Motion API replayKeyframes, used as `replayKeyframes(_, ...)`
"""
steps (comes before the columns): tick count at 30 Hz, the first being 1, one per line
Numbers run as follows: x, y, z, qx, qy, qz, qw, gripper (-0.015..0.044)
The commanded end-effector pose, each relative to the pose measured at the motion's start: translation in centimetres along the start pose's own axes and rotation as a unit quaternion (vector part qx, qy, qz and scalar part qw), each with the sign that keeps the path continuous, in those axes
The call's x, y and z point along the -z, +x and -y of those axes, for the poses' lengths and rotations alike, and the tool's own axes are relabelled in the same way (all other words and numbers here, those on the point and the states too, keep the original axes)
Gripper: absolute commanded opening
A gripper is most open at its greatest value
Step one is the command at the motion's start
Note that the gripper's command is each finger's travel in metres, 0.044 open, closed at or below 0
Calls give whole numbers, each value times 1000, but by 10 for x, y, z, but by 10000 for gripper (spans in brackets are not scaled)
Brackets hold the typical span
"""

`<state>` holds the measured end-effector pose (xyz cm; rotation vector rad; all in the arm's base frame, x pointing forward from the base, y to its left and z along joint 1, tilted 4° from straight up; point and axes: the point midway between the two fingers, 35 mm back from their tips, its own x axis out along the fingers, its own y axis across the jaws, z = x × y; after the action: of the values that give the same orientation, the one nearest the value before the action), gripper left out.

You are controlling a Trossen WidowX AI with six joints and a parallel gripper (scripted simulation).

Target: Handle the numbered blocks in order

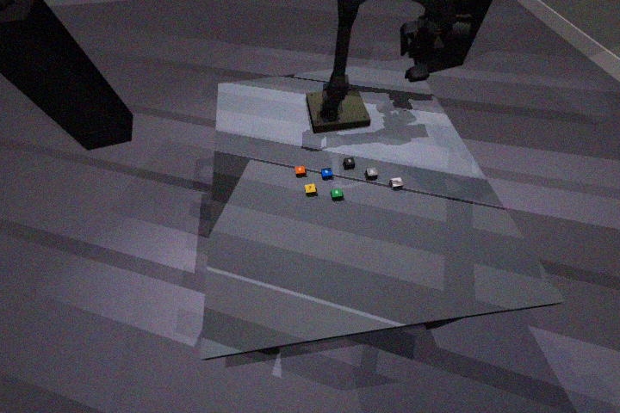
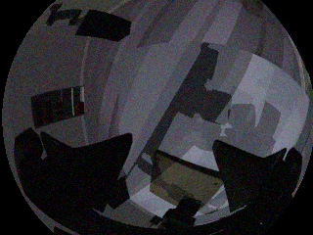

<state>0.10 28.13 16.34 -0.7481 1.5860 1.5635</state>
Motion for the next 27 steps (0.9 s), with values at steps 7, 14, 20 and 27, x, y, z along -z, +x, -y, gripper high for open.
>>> replayKeyframes(7,30,-67,133,81,167,98,978,400)
replayKeyframes(14,95,-107,209,131,293,144,936,400)
replayKeyframes(20,174,-130,253,165,402,170,885,400)
replayKeyframes(27,280,-140,271,188,526,183,809,400)
